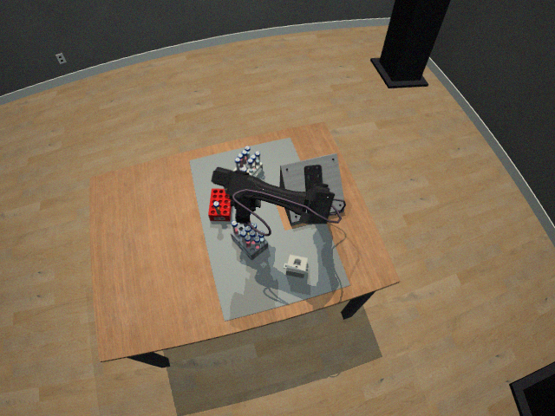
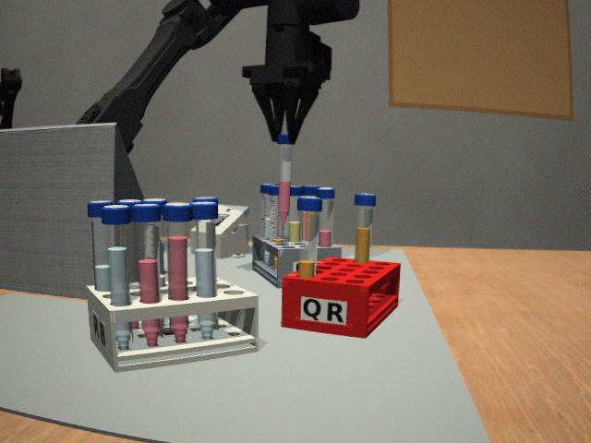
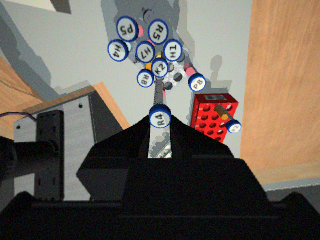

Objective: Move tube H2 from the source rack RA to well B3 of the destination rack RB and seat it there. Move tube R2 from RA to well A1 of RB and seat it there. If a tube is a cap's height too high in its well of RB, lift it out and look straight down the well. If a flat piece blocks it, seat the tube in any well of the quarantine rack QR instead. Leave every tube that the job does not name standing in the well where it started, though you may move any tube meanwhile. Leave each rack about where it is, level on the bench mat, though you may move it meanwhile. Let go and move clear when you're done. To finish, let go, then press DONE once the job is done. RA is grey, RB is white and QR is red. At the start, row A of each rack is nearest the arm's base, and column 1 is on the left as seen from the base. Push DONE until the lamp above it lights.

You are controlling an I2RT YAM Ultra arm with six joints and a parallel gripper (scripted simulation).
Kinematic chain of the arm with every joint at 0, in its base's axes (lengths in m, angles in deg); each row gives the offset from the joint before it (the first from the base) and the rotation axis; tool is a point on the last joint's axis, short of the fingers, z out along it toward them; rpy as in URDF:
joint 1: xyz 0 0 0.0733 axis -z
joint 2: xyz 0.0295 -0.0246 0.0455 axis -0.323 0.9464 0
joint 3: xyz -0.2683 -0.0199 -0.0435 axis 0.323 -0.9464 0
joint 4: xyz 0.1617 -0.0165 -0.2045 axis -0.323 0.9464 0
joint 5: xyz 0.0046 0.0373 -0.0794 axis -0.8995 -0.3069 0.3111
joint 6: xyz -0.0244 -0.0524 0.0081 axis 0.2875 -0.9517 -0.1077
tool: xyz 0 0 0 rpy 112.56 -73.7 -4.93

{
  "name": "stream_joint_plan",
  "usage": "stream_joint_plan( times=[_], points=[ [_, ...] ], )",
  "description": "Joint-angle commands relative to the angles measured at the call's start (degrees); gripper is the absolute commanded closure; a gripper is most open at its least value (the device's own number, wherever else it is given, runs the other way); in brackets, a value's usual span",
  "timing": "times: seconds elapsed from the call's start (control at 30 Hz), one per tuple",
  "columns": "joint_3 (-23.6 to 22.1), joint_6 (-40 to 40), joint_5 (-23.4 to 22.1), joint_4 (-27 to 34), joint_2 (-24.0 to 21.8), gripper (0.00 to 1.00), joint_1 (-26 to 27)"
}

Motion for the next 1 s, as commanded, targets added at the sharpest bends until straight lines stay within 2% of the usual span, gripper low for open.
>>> stream_joint_plan(
  times=[0.0, 0.23, 0.3, 0.5, 0.53, 0.57, 0.8, 0.97],
  points=[
    [1.47, 0.80, -1.16, 1.20, -1.47, 1.00, 1.04],
    [-1.23, 1.13, -1.26, 0.16, -1.53, 1.00, 0.03],
    [-0.21, 1.19, -1.30, -0.75, -1.57, 1.00, 0.06],
    [-1.54, 1.38, -1.35, -1.00, -1.52, 1.00, -0.18],
    [0.70, 1.31, -1.37, -0.73, -1.59, 1.00, 0.10],
    [0.69, 1.41, -1.39, -1.13, -1.42, 1.00, -0.03],
    [-2.07, 1.78, -1.48, -1.93, -1.32, 1.00, -0.34],
    [-1.97, 1.98, -1.55, -2.40, -1.56, 1.00, -0.63]
  ],
)
